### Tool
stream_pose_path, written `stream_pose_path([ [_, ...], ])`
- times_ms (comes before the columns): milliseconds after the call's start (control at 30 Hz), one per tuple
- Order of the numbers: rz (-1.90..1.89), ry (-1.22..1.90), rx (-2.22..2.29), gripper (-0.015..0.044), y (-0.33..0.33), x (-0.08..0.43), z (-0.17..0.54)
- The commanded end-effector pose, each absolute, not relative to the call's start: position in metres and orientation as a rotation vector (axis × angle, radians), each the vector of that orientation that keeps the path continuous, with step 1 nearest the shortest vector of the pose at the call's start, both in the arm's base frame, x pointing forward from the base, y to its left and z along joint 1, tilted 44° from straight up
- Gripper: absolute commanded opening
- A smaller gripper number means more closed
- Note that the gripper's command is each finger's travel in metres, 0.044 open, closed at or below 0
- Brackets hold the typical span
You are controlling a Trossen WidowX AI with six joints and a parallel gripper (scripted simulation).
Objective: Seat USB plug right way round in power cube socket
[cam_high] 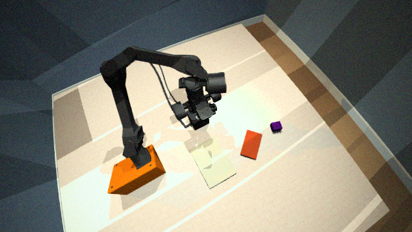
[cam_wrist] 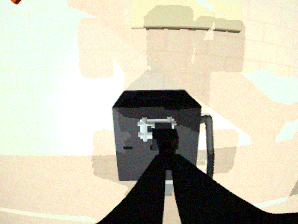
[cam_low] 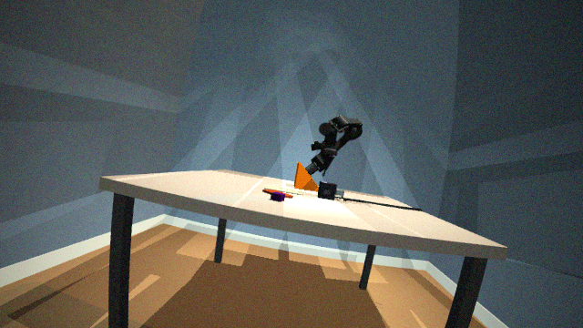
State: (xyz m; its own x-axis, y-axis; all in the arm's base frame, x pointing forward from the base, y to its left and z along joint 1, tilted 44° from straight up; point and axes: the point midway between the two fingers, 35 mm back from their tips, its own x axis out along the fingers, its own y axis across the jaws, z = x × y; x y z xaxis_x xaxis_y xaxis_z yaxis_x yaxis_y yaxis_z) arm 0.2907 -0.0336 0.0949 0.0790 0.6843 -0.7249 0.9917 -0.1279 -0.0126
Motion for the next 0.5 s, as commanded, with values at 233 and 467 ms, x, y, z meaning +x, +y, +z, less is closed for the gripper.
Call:
stream_pose_path([
  [233, -0.834, 1.65, 1.881, 0.0, -0.0335, 0.2904, 0.0946],
  [467, -0.822, 1.653, 1.879, 0.0, -0.0329, 0.291, 0.0946],
])
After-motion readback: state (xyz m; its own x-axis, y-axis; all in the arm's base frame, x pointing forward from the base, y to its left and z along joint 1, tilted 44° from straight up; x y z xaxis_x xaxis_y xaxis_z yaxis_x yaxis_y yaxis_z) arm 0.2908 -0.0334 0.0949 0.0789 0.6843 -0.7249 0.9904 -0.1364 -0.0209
